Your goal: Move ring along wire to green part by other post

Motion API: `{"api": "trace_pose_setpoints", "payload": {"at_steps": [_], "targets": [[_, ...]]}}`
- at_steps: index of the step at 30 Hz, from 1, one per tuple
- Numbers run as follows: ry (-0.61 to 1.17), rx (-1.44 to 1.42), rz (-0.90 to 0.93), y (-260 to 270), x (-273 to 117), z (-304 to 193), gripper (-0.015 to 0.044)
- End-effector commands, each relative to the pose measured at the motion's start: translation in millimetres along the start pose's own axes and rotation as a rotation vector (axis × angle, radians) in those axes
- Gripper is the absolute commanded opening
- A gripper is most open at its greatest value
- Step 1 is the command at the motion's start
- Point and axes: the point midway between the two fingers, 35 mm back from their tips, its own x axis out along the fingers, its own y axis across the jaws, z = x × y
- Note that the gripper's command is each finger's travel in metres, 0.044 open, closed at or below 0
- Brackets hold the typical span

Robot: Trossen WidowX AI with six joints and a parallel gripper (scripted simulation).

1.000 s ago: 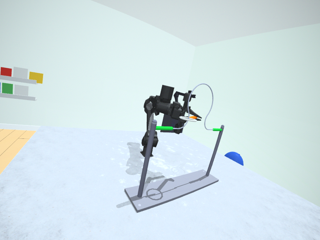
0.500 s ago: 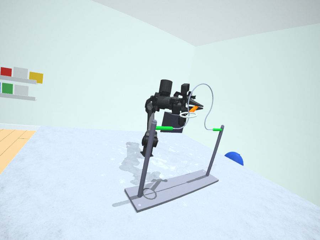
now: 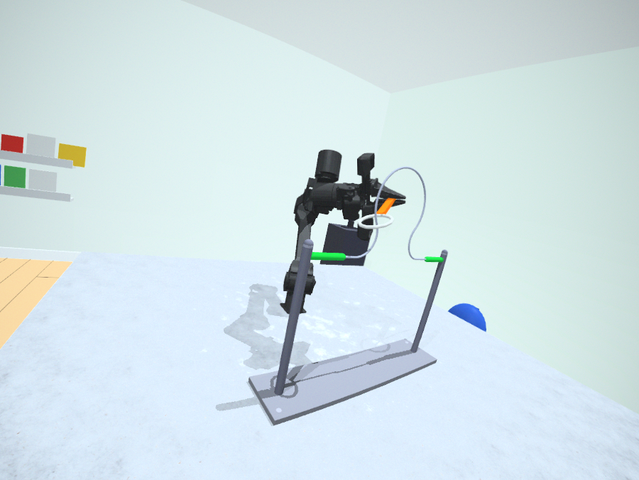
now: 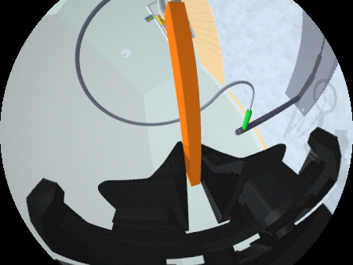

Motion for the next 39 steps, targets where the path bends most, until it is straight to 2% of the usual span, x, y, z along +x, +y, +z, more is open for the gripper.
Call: {"api": "trace_pose_setpoints", "payload": {"at_steps": [1, 39], "targets": [[0.003, 0.003, -0.013, 4.6, -0.1, 0.6, -0.0150], [-0.035, -0.375, -0.305, -9.0, -0.8, 3.3, -0.0150]]}}
